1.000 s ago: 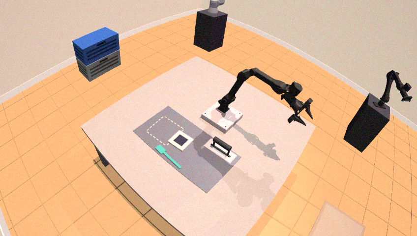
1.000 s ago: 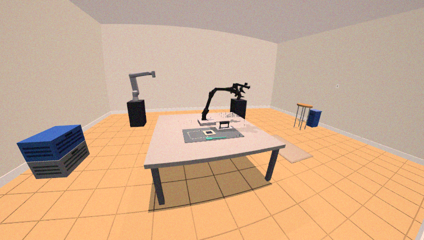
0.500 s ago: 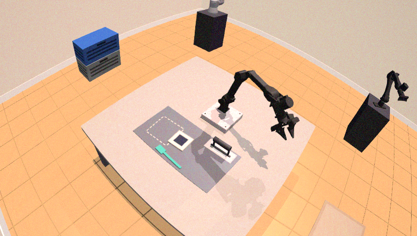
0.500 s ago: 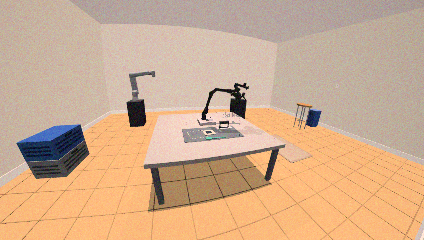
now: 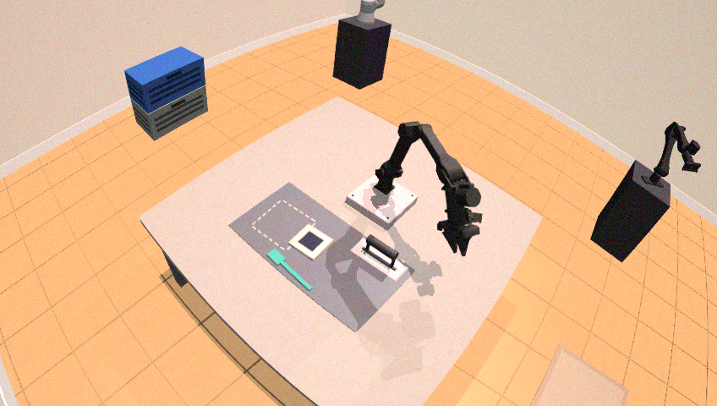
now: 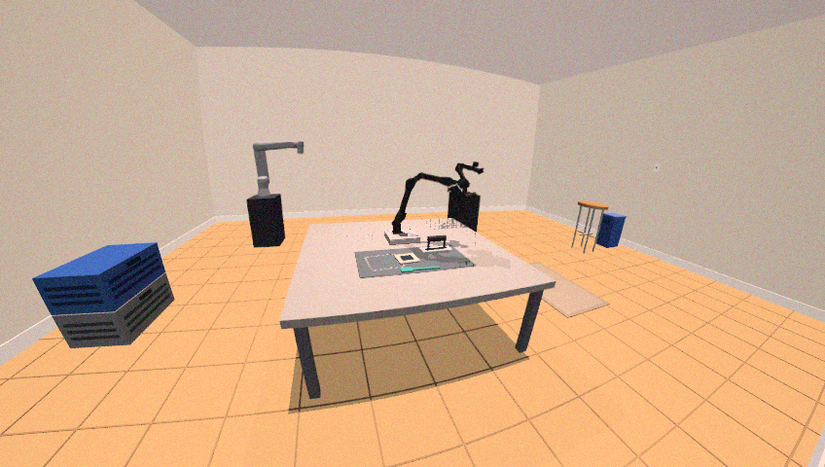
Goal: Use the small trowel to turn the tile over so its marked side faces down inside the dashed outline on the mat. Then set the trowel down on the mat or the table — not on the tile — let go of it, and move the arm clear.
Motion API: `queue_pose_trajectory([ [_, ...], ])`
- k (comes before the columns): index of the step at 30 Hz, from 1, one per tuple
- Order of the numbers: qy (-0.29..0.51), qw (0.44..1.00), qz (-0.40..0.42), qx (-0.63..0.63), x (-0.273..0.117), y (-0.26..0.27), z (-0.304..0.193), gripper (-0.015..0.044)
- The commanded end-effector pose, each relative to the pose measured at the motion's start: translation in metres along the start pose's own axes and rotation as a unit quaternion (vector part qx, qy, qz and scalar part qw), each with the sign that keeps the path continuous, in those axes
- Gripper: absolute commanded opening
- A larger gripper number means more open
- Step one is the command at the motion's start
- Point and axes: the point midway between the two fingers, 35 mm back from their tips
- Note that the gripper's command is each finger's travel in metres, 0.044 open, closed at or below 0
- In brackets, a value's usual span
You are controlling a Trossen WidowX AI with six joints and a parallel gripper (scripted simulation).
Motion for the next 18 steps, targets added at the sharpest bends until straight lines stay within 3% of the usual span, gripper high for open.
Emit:
queue_pose_trajectory([
  [1, 0.027, 0.998, 0.028, 0.039, 0.004, 0.010, -0.028, 0.0270],
  [18, 0.159, 0.944, 0.158, 0.243, -0.002, 0.073, -0.149, 0.0270],
])
Point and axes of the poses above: the point midway between the two fingers, 35 mm back from their tips, its own x axis out along the fingers, its own y axis across the jaws, z = x × y, and after that the axes turned 14 degrees about x, right-handed
